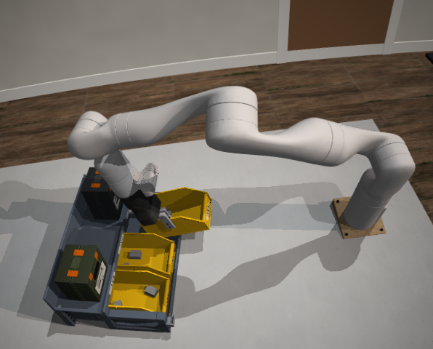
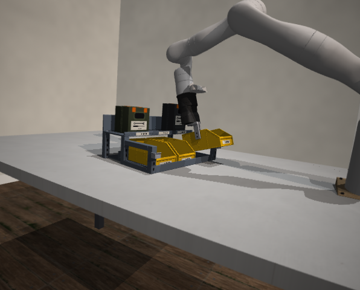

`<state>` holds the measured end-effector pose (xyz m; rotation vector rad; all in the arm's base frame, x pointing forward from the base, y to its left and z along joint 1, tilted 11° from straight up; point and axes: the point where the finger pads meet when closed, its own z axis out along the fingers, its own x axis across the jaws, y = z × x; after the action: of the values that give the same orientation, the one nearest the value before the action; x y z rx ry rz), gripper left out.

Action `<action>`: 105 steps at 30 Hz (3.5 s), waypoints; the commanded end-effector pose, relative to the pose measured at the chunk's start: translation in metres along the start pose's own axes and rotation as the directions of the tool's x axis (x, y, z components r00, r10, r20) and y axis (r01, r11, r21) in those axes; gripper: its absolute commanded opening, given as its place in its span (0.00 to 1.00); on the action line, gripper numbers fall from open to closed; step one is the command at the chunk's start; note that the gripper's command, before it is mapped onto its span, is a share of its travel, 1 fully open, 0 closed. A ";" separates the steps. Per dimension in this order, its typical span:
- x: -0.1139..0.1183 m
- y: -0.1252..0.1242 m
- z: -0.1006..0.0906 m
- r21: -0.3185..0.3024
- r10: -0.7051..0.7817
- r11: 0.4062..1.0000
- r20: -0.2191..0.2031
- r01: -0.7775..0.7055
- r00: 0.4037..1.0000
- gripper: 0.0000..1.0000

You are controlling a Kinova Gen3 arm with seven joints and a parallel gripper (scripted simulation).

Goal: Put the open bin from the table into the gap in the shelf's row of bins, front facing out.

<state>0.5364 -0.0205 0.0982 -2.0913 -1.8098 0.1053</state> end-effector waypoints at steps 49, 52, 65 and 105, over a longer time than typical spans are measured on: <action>0.000 0.002 0.006 -0.003 0.000 1.000 0.000 0.000 1.000 0.00; 0.000 0.003 0.006 -0.003 0.000 1.000 0.000 0.000 1.000 0.00; 0.000 0.004 0.010 -0.003 0.000 1.000 0.000 0.000 1.000 0.00; 0.000 0.007 0.018 -0.003 0.000 1.000 0.000 0.000 1.000 0.00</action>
<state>0.5366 -0.0166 0.0776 -2.0917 -1.8101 0.1049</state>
